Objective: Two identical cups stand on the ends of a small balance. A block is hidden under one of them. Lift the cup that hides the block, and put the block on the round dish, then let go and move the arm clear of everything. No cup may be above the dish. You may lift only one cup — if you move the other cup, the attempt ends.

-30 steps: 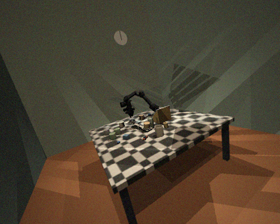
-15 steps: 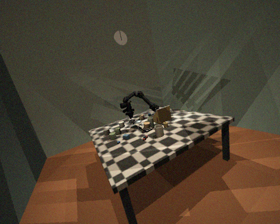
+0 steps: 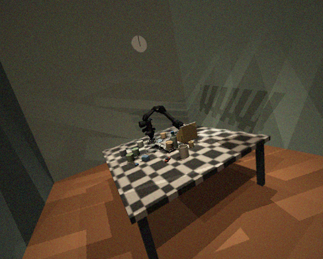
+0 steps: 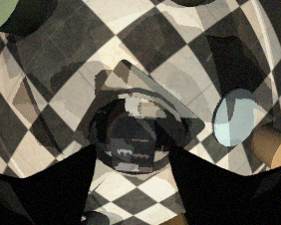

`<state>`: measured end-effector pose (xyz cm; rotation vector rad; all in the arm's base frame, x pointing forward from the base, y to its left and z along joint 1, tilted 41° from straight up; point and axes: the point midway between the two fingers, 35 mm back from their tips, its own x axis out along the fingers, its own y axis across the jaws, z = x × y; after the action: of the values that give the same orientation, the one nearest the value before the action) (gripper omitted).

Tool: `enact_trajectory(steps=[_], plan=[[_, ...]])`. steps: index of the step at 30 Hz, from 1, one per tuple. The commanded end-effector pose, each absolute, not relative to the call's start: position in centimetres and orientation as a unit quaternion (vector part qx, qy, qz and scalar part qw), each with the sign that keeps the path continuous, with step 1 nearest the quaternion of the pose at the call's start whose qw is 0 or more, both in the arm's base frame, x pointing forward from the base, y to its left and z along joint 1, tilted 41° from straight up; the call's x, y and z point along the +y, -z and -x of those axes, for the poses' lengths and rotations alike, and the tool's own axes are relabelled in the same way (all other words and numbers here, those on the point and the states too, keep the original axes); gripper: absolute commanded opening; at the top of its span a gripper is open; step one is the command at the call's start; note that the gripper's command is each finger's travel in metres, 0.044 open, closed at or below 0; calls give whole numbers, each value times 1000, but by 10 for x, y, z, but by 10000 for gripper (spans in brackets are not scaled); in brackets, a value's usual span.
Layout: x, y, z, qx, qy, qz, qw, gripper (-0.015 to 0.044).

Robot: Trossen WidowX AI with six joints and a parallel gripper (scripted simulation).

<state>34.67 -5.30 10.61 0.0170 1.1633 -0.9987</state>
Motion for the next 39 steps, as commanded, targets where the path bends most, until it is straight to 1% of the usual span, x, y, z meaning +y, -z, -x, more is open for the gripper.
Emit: enact_trajectory(steps=[1, 8, 13, 19, 22, 23, 39], plan=[[-59, -100, -347, 526, 453, -4, 720, 260], [-64, -94, -346, 526, 453, -4, 720, 260], [-64, -94, -346, 526, 453, -4, 720, 129], [-64, -94, -346, 526, 453, -4, 720, 89], [-64, -94, -347, 526, 453, -4, 720, 10], [-62, -96, -347, 527, 453, -4, 719, 0], [-13, -152, -346, 528, 451, -5, 719, 0]])
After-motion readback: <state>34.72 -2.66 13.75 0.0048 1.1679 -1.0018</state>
